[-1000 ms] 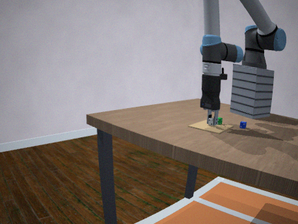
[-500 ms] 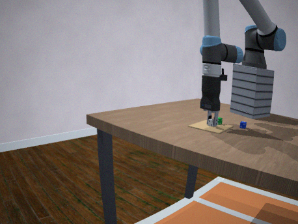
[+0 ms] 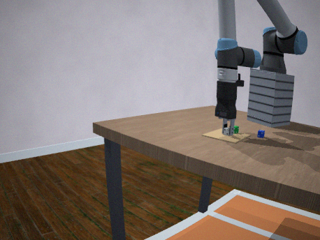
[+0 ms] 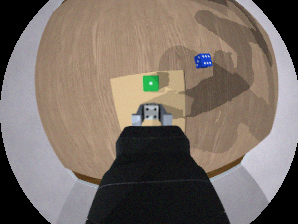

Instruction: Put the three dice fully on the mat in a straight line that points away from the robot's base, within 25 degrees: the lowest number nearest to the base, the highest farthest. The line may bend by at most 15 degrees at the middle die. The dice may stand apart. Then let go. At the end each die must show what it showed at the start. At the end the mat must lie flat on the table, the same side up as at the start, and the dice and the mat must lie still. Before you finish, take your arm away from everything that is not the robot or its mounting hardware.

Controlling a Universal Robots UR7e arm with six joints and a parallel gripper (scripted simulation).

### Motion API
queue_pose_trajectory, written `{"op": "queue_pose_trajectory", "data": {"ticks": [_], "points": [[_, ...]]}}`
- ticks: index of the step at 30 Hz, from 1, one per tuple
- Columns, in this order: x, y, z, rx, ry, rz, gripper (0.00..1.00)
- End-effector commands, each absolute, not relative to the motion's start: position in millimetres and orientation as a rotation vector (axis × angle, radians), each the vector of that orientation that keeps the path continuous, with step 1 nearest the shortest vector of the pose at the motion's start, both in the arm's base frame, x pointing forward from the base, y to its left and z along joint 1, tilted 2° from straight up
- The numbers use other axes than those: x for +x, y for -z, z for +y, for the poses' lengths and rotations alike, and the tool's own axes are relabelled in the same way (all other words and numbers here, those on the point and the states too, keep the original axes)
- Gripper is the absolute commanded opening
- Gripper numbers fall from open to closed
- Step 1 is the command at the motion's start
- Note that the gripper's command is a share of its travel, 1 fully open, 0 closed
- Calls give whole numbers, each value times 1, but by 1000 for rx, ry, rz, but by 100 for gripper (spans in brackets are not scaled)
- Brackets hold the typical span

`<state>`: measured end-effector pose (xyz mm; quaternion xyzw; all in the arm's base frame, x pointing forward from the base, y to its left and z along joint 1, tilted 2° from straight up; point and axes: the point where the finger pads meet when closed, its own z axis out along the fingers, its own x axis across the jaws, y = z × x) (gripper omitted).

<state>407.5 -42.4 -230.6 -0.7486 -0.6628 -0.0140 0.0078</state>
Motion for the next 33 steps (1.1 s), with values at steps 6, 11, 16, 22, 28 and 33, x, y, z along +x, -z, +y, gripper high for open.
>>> {"op": "queue_pose_trajectory", "data": {"ticks": [6,11,16,22,28,33], "points": [[409,231,-42,-2341,47,-2075,49],[409,231,-42,-2341,47,-2075,49],[409,231,-42,-2341,47,-2075,49],[409,231,-42,-2341,47,-2075,55],[409,231,-42,-2341,47,-2075,67],[409,231,-42,-2341,47,-2075,73]]}}
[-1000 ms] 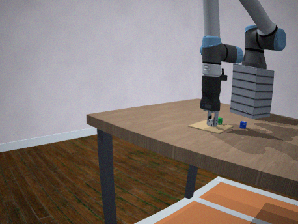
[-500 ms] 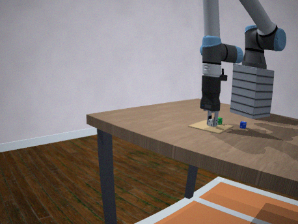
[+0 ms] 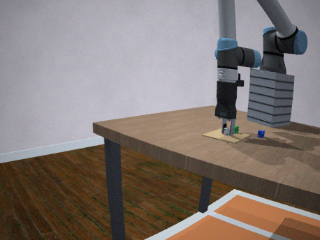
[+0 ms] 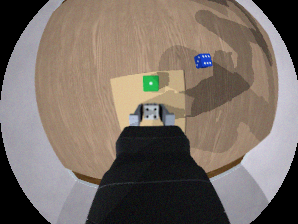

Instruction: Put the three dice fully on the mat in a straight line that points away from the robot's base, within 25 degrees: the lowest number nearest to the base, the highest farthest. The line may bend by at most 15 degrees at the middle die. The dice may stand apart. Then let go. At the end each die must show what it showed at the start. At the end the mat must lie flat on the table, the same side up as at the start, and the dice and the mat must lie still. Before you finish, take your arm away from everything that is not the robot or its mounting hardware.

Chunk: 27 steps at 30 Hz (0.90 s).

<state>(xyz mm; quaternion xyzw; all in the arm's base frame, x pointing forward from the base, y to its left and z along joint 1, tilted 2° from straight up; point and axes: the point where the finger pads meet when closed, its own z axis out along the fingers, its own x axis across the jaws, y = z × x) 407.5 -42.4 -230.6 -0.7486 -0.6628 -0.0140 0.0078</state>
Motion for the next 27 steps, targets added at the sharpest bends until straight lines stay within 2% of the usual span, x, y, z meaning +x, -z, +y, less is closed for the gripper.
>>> {"op": "queue_pose_trajectory", "data": {"ticks": [1,2,3,18,27], "points": [[409,231,-42,-2341,47,-2075,73],[409,231,-42,-2341,47,-2075,73],[409,231,-42,-2341,47,-2075,79],[409,228,-42,-2341,47,-2075,79],[407,204,-43,-2340,45,-2072,79]]}}
